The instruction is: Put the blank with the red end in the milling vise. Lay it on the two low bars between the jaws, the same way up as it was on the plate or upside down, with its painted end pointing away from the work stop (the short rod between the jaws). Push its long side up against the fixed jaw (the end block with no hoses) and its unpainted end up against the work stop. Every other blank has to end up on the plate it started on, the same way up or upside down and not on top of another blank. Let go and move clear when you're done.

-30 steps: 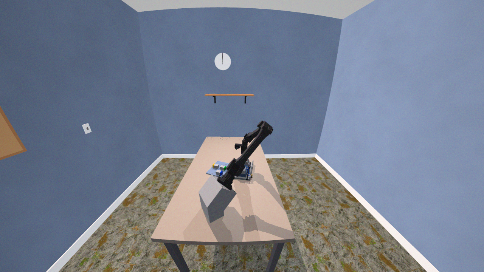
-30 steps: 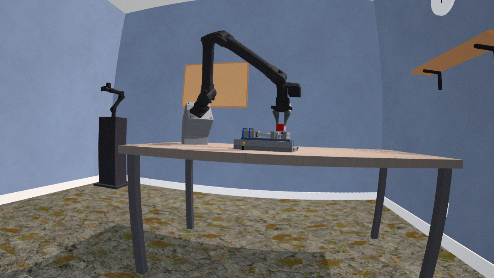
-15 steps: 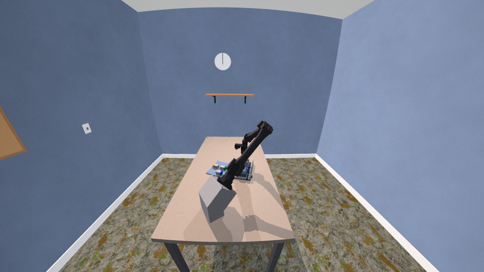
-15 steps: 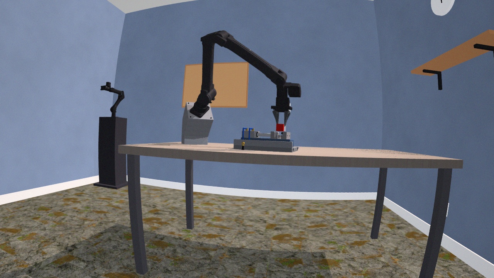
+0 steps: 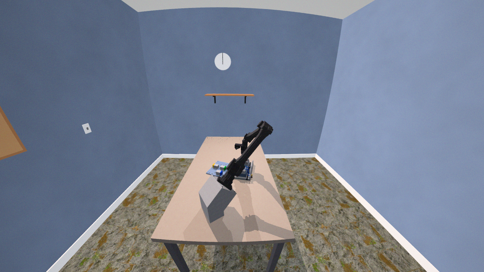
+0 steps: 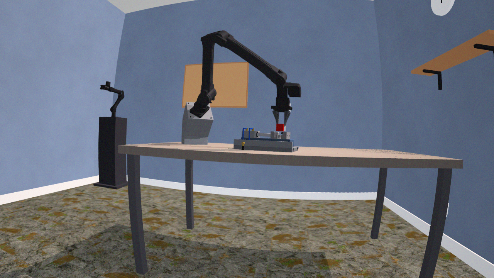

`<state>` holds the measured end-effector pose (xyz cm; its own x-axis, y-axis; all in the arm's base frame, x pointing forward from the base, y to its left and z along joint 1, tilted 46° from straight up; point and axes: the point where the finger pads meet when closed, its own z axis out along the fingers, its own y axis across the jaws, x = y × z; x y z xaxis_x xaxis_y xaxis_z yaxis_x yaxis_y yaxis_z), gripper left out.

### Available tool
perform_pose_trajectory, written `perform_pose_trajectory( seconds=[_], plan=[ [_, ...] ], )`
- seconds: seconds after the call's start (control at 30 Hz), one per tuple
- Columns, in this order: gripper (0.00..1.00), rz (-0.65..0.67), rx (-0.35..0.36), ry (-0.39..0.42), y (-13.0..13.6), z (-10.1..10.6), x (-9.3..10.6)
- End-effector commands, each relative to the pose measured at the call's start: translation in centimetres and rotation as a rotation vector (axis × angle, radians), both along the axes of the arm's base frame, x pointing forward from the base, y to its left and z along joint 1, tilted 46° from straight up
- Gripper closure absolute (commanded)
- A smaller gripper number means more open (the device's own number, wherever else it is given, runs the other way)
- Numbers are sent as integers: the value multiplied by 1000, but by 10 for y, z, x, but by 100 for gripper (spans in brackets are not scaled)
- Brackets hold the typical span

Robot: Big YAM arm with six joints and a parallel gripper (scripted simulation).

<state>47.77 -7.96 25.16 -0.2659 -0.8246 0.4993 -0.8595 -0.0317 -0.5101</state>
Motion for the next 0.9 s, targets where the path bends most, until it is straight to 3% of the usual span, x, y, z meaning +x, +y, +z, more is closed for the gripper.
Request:
perform_pose_trajectory(
  seconds=[0.0, 0.87],
  plan=[
    [100, 3, 0, -23, -3, 13, -7],
    [100, 0, 2, -17, -3, 13, -10]
  ],
)
